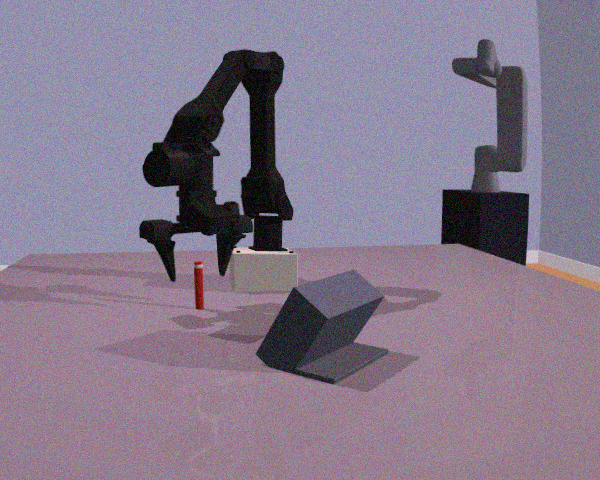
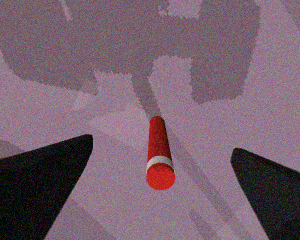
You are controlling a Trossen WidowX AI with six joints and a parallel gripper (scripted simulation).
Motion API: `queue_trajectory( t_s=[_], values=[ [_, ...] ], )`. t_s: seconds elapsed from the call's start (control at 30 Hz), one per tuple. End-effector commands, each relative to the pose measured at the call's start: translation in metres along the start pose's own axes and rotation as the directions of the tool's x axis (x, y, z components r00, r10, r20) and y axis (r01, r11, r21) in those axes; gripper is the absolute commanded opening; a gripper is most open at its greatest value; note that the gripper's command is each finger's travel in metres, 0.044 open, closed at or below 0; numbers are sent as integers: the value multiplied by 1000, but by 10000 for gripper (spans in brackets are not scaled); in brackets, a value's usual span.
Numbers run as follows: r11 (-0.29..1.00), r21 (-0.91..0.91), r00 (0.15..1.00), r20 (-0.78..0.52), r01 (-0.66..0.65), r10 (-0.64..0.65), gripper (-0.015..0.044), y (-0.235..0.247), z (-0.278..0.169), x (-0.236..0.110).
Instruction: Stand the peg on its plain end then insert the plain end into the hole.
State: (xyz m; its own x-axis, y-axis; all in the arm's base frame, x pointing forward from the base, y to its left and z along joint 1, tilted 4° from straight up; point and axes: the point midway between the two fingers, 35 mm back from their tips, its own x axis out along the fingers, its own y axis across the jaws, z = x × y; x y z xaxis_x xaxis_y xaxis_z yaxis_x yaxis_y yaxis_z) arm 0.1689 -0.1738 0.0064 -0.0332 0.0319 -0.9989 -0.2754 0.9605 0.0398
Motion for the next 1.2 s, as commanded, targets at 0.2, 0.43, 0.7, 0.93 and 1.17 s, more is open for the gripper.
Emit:
queue_trajectory(
  t_s=[0.2,0.43,0.7,0.93,1.17],
  values=[
    [1000,-5,1000,-6,-1,1,440,2,-2,15],
    [1000,0,1000,-1,-1,1,282,1,-1,12],
    [1000,0,1000,-1,-1,1,72,1,-1,12],
    [1000,0,1000,-1,-1,1,6,1,-1,12],
    [1000,0,1000,-1,-1,1,0,0,0,1]
  ],
)
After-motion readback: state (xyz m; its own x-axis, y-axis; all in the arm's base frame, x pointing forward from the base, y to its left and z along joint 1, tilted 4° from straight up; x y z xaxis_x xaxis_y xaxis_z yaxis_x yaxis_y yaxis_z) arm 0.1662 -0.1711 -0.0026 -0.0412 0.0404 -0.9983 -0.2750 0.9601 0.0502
